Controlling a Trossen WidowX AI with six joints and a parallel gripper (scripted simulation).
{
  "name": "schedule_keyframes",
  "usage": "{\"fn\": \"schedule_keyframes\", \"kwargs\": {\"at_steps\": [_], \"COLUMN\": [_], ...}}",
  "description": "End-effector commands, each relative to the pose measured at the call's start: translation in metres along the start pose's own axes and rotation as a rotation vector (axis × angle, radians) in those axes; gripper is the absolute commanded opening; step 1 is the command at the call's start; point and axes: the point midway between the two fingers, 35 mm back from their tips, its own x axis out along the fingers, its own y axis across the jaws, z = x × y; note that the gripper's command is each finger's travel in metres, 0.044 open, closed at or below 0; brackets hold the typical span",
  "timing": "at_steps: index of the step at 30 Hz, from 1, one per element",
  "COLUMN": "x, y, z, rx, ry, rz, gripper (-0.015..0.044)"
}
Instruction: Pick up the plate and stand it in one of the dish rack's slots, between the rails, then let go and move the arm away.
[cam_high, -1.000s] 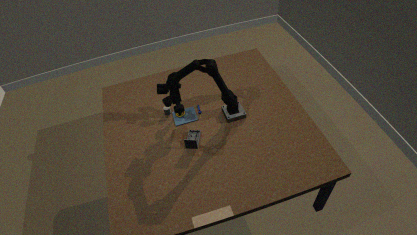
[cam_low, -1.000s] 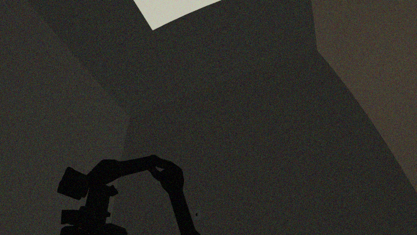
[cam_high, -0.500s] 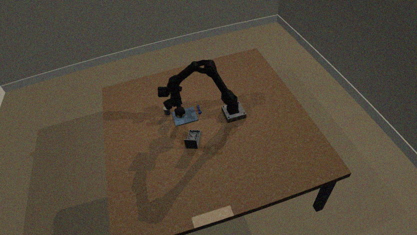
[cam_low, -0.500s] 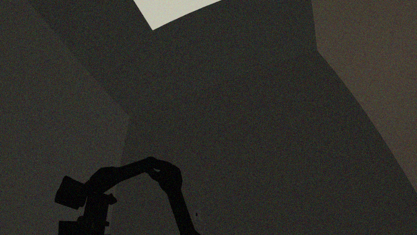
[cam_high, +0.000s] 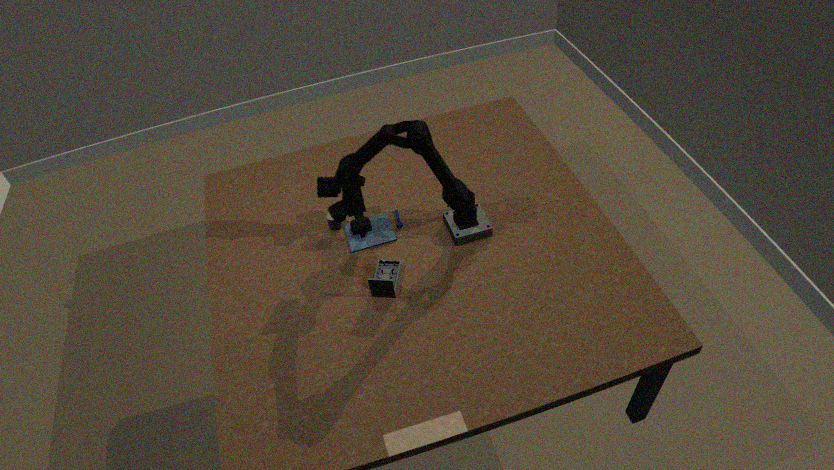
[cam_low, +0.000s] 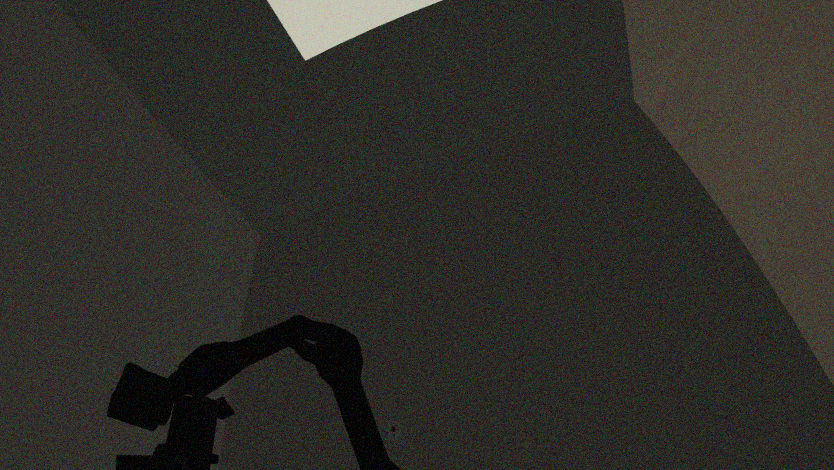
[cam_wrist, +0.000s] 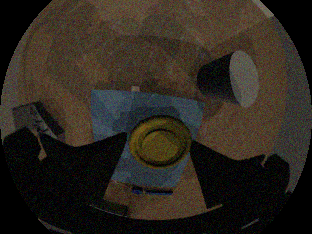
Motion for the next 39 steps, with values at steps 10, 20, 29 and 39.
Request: {"fn": "schedule_keyframes", "kwargs": {"at_steps": [10, 20, 29, 39], "x": [0.001, -0.028, -0.068, -0.108], "y": [-0.001, -0.003, -0.005, -0.005], "z": [0.0, 0.007, 0.014, 0.017], "rx": [0.002, 0.002, 0.002, 0.002], "ry": [0.002, 0.001, 0.0, 0.0], "rz": [-0.006, -0.006, -0.006, -0.006], "gripper": [0.0295, 0.0052, 0.0, 0.0]}}
